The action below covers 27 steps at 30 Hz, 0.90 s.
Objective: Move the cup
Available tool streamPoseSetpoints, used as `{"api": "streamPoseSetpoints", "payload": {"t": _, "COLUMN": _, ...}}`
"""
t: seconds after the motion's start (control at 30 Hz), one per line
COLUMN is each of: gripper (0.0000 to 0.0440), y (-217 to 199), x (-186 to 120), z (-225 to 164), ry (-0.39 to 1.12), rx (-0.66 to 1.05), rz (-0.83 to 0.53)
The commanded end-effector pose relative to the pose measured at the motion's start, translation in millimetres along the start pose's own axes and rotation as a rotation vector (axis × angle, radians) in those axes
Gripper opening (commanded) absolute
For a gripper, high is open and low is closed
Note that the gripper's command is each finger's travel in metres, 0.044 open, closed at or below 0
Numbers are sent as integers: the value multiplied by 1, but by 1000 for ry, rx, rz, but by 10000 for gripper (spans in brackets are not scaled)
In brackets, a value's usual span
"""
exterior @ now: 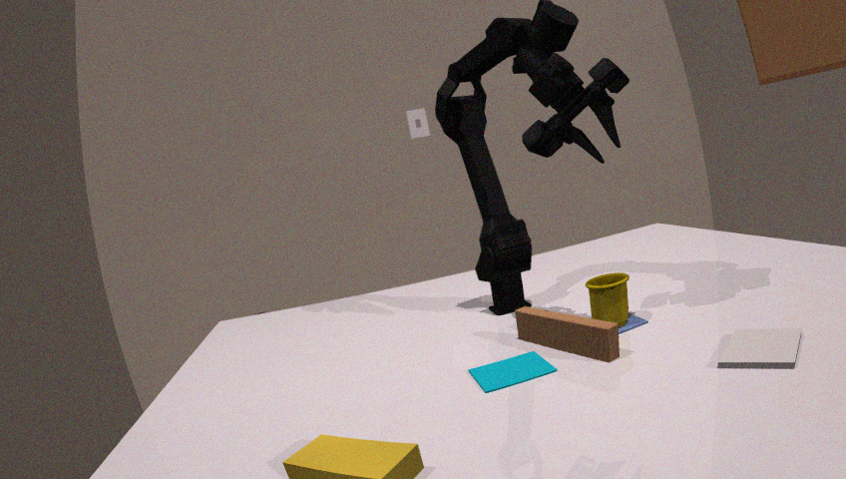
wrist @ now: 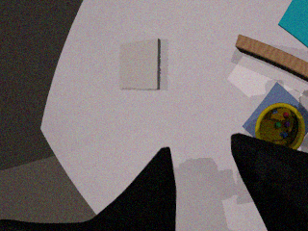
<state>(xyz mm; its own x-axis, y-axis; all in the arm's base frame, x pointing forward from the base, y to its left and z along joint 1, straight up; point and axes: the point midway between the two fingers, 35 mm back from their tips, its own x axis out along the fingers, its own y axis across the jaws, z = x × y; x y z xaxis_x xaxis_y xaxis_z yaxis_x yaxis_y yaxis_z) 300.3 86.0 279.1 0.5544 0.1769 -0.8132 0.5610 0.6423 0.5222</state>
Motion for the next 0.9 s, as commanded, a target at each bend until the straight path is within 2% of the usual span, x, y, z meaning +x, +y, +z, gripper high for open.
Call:
{"api": "streamPoseSetpoints", "payload": {"t": 0.0, "gripper": 147, "y": -3, "x": 3, "z": -4, "ry": 27, "rx": 34, "rz": -42}}
{"api": "streamPoseSetpoints", "payload": {"t": 0.87, "gripper": 158, "y": -55, "x": 35, "z": -26, "ry": 161, "rx": 146, "rz": -437}}
